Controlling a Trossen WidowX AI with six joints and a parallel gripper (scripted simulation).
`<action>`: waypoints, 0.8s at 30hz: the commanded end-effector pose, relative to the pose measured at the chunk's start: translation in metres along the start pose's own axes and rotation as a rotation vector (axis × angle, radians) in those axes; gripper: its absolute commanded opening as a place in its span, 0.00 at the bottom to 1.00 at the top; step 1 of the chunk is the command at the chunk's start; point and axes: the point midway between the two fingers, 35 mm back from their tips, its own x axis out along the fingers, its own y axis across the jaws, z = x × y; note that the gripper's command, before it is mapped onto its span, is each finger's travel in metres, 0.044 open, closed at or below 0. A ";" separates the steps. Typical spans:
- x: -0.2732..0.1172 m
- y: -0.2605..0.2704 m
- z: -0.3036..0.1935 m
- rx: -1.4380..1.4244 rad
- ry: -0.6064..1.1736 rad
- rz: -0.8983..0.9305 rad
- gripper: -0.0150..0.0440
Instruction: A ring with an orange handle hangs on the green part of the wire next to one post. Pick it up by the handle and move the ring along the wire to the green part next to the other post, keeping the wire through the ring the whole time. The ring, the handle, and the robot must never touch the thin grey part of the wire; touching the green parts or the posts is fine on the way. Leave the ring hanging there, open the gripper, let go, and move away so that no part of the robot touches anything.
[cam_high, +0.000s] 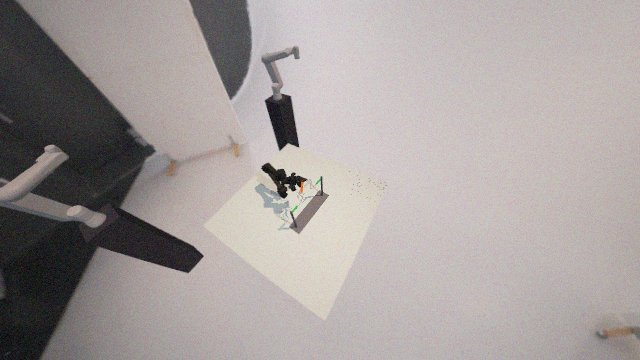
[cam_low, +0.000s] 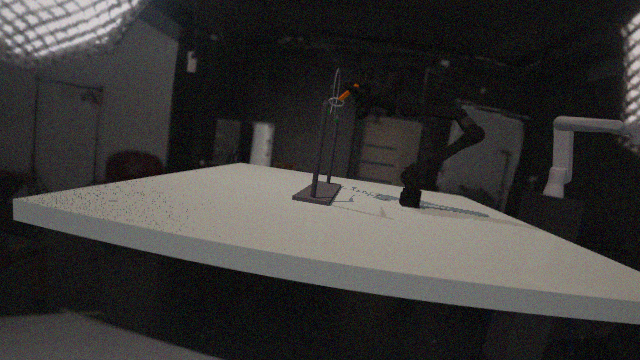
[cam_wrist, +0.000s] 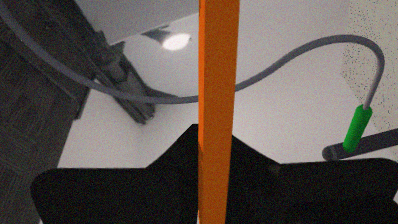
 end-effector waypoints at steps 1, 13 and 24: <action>0.000 0.006 0.000 0.001 0.005 0.000 0.00; 0.000 0.008 0.000 -0.076 0.002 -0.051 0.00; -0.001 0.003 0.001 -0.201 -0.004 -0.129 0.00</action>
